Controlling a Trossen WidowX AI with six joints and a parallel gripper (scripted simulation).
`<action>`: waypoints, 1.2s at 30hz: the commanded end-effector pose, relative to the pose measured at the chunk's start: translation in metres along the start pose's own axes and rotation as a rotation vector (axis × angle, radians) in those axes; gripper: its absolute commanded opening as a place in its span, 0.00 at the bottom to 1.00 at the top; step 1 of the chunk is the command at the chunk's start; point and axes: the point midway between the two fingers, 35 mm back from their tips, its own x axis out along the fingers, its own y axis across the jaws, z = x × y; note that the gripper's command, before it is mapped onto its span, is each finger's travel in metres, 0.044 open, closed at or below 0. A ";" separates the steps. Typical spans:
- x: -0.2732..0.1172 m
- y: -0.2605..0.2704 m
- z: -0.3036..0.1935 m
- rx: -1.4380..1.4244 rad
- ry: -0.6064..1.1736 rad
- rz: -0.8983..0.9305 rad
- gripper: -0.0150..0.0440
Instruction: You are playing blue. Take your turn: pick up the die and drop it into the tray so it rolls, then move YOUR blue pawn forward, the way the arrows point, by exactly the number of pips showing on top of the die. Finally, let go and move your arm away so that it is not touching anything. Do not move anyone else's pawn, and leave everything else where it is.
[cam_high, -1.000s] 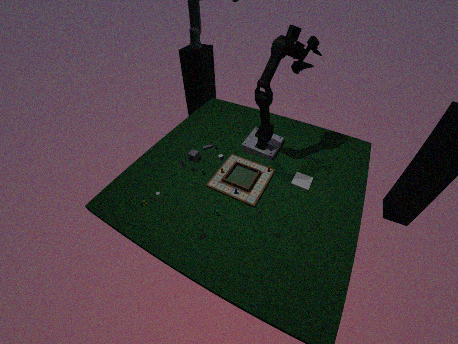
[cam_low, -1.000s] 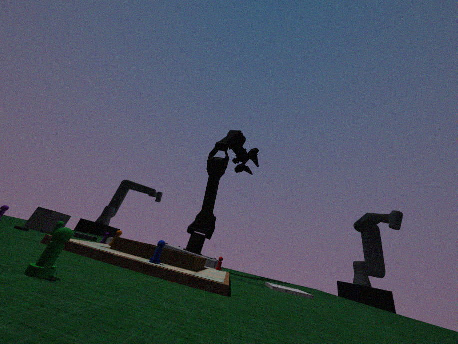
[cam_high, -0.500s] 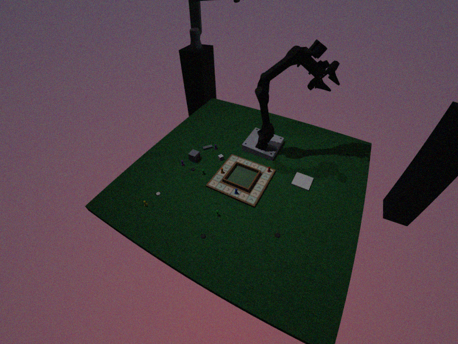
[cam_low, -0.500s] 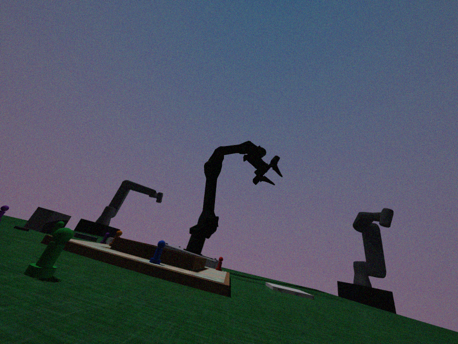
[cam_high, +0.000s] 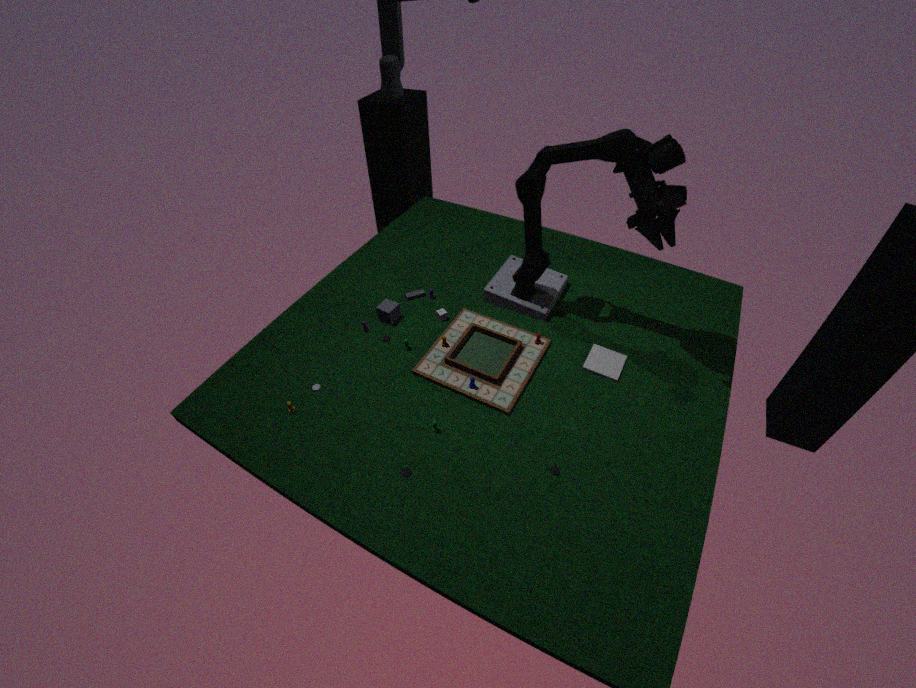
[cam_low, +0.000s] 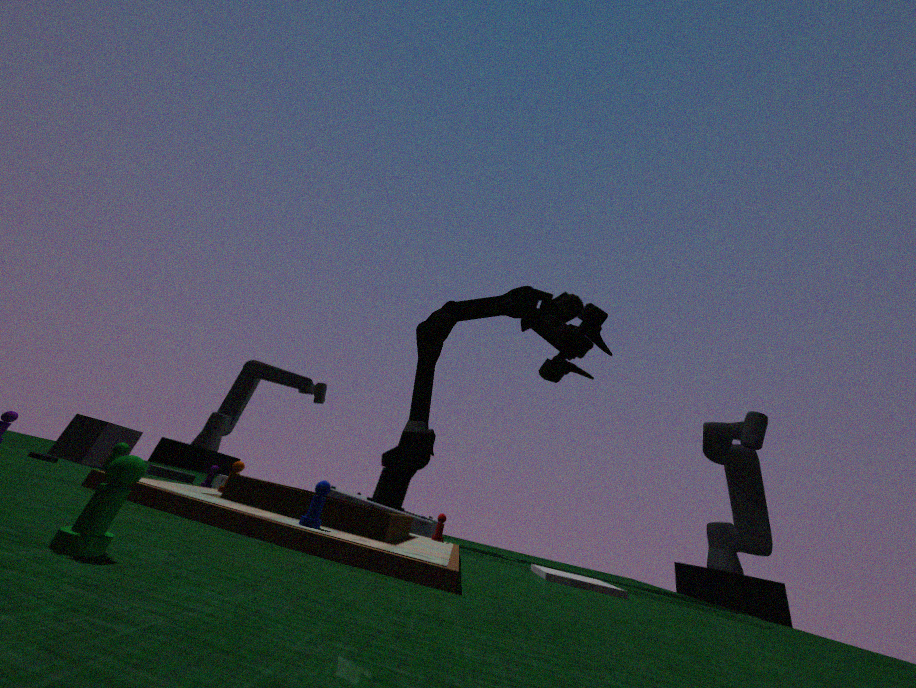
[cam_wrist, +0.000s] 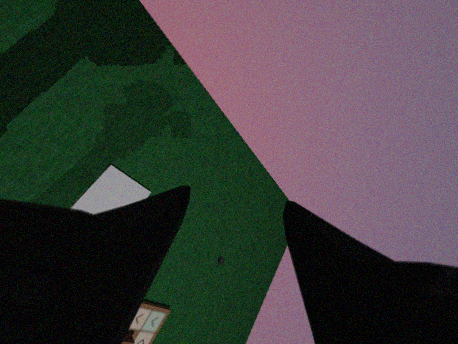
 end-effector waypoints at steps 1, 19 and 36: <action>0.034 -0.017 -0.056 0.172 0.155 0.002 0.72; 0.072 -0.008 -0.320 0.893 0.689 -0.034 0.72; -0.014 0.149 -0.513 1.761 1.049 -0.096 0.72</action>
